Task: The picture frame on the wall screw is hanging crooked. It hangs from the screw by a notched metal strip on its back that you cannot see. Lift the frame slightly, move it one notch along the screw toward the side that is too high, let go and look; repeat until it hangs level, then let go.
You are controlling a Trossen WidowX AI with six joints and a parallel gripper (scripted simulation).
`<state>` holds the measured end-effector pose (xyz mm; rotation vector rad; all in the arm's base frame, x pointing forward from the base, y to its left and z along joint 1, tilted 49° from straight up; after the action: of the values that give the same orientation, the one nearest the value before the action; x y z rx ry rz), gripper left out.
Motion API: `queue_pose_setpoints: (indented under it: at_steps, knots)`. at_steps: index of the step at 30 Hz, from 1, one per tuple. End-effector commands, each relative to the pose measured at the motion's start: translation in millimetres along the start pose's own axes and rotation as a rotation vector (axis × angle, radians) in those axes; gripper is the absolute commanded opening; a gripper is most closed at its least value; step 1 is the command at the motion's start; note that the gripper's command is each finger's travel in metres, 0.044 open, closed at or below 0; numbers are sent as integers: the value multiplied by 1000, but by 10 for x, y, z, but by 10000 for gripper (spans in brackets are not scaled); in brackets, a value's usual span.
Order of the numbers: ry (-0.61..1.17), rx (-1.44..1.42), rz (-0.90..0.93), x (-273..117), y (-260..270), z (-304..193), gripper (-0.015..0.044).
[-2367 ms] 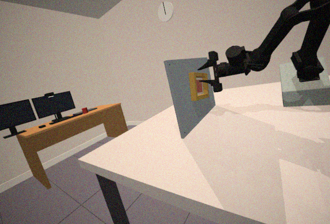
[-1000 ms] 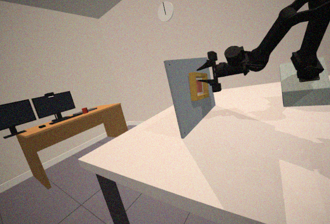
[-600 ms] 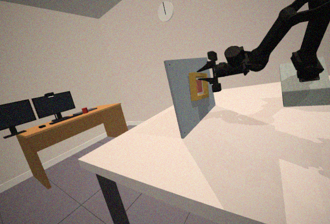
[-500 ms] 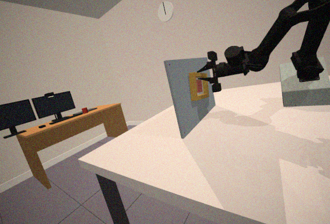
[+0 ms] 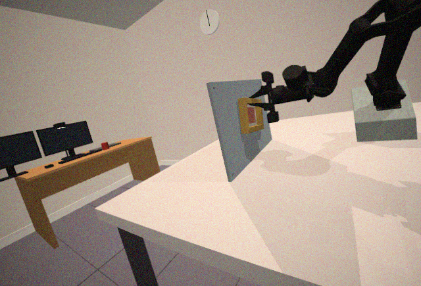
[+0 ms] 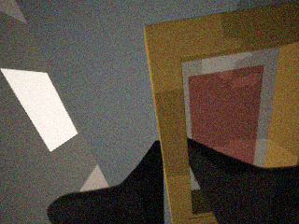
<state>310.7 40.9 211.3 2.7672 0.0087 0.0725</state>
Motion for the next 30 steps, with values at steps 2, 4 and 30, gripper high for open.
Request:
queue_pose_setpoints:
  at_steps: [2,4,30]
  knots:
    - [3,1,-2,1,-1,-5,0]
    - [3,1,-2,1,1,-4,0]
    - [2,1,-2,1,78,-12,0]
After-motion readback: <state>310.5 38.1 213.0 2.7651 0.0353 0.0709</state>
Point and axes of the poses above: the point midway between the two fingers, 35 mm back from their tips, its own x axis out along the fingers, its own y axis across the jaws, z = x × y, the point moved 8 cm from there along -x, back along the fingers, and after that the axes turned 11 degrees about x, right-handed, at the moved point
